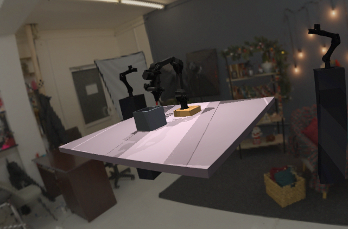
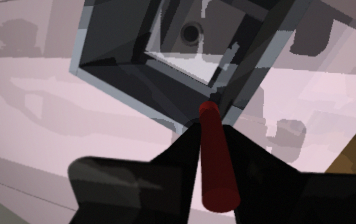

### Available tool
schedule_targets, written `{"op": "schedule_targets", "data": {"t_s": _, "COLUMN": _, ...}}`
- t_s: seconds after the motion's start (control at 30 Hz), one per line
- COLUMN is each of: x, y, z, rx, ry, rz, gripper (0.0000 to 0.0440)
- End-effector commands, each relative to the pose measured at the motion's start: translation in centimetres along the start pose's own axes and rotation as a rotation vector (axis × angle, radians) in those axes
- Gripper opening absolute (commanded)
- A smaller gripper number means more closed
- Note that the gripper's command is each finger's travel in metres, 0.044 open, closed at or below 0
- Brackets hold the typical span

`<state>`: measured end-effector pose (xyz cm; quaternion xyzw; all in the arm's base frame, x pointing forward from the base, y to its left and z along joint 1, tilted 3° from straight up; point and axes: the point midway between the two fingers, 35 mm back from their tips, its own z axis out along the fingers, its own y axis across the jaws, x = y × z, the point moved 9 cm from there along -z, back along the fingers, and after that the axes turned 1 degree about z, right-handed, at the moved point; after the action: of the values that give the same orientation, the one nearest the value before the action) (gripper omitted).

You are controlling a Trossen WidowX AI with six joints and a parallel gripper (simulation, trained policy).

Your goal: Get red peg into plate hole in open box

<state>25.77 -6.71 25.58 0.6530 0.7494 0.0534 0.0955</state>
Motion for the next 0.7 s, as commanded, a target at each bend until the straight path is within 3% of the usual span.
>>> {"op": "schedule_targets", "data": {"t_s": 0.0, "x": -0.8, "y": 0.3, "z": 0.5, "rx": 0.003, "ry": 0.003, "rz": -0.001, "gripper": 0.0}}
{"op": "schedule_targets", "data": {"t_s": 0.67, "x": -4.4, "y": 1.1, "z": 5.3, "rx": 0.033, "ry": 0.015, "rz": -0.014, "gripper": 0.0}}
